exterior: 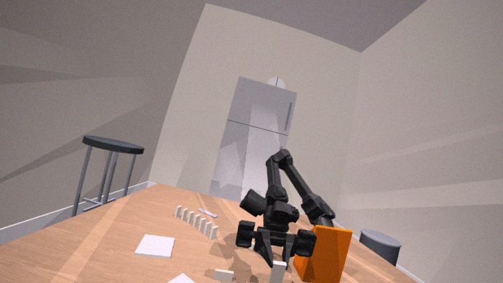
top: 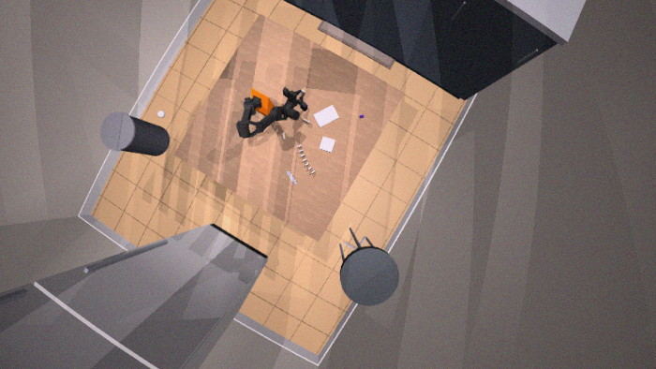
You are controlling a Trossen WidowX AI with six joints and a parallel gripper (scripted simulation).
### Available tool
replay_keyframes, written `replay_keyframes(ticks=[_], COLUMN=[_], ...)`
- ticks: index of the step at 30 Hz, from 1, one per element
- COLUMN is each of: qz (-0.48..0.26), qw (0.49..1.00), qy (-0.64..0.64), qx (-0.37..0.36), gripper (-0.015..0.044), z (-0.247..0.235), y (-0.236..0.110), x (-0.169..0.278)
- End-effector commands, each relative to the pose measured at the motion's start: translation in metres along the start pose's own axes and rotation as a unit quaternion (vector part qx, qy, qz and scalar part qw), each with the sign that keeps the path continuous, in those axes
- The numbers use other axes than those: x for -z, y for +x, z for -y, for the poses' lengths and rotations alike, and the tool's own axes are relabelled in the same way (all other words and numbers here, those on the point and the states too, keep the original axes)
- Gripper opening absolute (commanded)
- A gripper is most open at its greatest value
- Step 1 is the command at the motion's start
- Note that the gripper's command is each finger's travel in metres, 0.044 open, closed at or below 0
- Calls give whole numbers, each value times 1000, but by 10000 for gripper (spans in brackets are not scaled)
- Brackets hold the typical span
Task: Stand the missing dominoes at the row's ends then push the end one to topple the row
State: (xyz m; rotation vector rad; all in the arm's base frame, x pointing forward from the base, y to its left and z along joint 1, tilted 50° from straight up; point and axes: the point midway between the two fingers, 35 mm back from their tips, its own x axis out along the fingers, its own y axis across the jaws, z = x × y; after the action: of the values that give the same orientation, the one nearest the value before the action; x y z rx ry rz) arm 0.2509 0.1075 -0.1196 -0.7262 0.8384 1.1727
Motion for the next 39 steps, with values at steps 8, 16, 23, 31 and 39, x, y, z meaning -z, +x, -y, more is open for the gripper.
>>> replay_keyframes(ticks=[8,16,23,31,39], qz=[46,46,46,42,37], qw=[998,998,998,998,998], qy=[-33,-33,-33,-33,-32], qx=[30,30,30,29,28], gripper=[107,107,107,107,107], z=[1,1,1,6,11], y=[-14,-14,-14,-10,-3], x=[-6,-6,-6,11,43])
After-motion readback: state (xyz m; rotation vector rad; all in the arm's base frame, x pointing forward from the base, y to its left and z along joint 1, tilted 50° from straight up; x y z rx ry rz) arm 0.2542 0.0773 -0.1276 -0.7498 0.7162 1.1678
